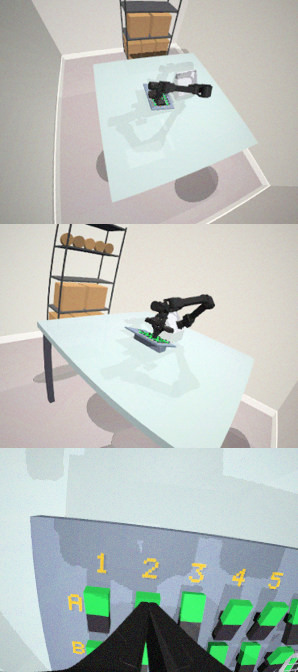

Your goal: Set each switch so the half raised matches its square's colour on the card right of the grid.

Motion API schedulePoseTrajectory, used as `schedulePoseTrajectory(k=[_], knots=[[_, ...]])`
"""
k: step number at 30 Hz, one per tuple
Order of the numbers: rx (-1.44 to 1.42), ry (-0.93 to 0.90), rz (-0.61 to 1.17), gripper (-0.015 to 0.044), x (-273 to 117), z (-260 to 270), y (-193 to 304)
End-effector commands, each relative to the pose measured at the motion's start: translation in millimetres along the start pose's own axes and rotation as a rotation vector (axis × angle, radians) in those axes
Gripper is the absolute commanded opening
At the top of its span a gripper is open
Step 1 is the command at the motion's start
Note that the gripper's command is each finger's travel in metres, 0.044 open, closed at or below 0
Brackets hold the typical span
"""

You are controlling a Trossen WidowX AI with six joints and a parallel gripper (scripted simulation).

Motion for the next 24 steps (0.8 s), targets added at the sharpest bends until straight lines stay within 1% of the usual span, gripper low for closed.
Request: schedulePoseTrajectory(k=[1, 24], knots=[[0.005, -0.003, -0.001, 0.0, 0.7, 0.2, 0.0], [0.005, -0.003, -0.002, 0.0, 3.8, 0.2, -0.1]])
Point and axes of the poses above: the point midway between the two fingers, 35 mm back from their tips, its own x axis out along the fingers, its own z axis across the jaws, y = z × x, the point moved 4 cm from there along -x, back along the fingers, and after that the axes turned 9 degrees about -x, right-handed, at the moved point
